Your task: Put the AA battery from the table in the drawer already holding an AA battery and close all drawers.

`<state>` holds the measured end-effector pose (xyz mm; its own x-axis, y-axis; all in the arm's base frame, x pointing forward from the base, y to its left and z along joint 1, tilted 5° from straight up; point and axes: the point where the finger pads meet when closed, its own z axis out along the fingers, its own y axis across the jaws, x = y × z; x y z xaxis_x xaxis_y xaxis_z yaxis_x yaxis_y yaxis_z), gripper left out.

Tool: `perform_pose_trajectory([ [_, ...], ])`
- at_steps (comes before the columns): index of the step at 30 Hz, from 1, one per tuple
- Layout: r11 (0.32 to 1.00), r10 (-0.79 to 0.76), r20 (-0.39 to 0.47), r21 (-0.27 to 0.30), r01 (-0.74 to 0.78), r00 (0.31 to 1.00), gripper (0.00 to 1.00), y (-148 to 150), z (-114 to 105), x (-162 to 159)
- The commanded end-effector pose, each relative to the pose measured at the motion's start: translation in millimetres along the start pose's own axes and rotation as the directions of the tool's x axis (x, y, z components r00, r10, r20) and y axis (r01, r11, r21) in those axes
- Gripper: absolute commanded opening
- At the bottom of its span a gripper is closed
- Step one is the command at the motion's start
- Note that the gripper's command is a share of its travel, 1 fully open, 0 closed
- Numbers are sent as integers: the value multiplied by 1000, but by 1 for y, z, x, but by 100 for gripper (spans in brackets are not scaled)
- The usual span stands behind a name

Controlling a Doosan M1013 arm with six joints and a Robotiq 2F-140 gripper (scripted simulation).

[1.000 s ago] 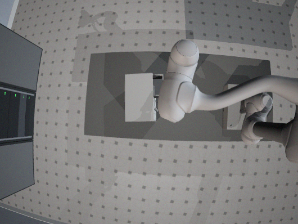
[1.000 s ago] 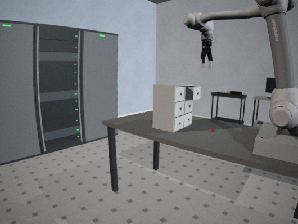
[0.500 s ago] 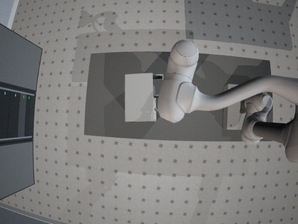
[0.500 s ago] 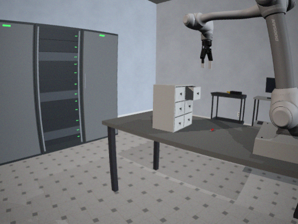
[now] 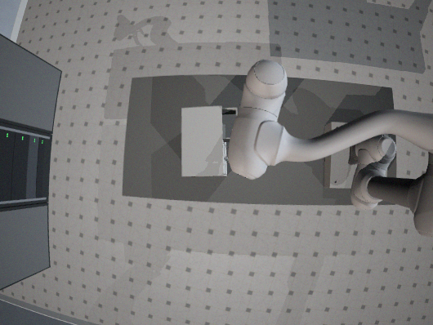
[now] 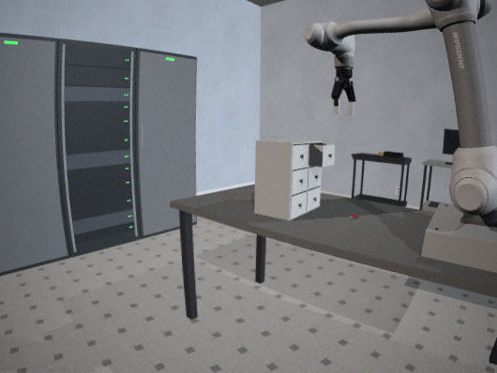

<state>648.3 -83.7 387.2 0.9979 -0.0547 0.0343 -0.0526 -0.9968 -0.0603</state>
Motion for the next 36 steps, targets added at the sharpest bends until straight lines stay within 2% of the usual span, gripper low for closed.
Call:
perform_pose_trajectory([
  [1, 1000, 27, 0, -2, -27, 1000, 100, 0, 1, 1],
  [19, 964, 264, -2, -25, -264, 964, 100, -1, 8, 9],
  [27, 907, 419, -6, -40, -419, 908, 100, -2, 14, 14],
  [29, 907, 419, -6, -40, -419, 908, 100, -2, 14, 14],
  [36, 825, 562, -12, -54, -562, 827, 100, -3, 19, 19],
])
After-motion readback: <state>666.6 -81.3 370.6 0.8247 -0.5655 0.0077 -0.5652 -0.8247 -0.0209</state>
